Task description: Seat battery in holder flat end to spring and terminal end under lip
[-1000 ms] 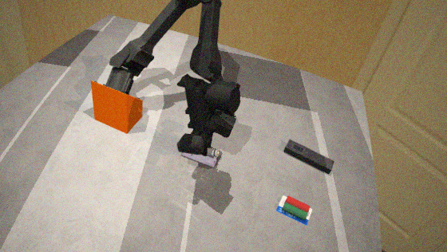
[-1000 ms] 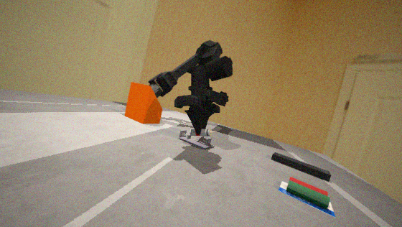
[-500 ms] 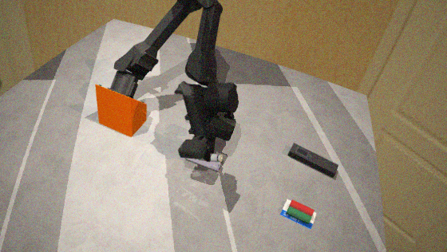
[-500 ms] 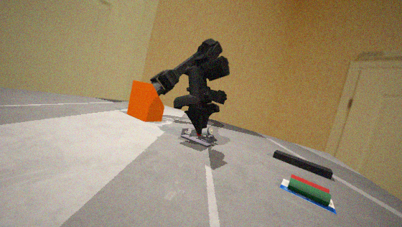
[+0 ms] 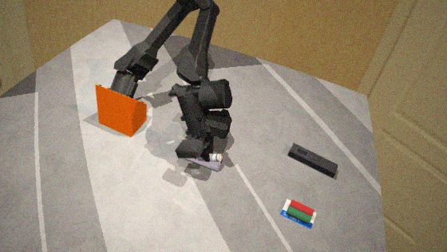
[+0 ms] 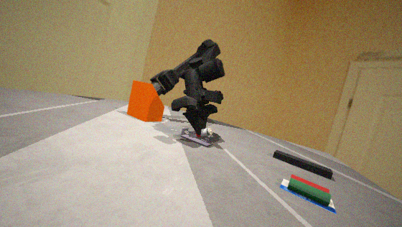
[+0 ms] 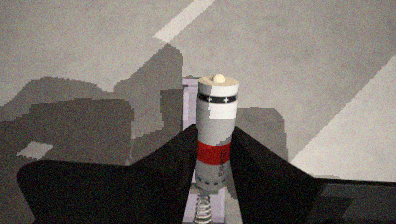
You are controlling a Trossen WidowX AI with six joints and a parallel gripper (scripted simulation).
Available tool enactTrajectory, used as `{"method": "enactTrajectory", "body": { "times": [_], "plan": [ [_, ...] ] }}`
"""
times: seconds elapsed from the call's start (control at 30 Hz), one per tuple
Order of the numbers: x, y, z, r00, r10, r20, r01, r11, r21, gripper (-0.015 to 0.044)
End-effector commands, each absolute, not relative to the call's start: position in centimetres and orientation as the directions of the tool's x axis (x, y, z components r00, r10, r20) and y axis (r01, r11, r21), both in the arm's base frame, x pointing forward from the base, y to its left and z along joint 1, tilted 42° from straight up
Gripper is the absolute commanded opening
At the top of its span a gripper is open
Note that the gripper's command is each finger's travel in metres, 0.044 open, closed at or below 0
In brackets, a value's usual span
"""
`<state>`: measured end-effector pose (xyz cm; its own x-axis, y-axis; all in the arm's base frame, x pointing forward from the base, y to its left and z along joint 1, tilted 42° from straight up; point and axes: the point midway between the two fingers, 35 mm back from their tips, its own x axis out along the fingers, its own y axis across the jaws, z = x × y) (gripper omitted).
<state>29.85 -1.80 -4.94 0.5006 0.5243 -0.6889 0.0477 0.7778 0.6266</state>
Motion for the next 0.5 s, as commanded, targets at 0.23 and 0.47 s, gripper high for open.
{"method": "enactTrajectory", "body": {
  "times": [0.23,0.47],
  "plan": [
    [29.47,-1.44,-4.72,0.543,0.507,-0.669,0.050,0.776,0.629,0.0066],
    [28.89,-1.30,-4.87,0.543,0.507,-0.669,0.051,0.776,0.629,0.0066]
  ]
}}
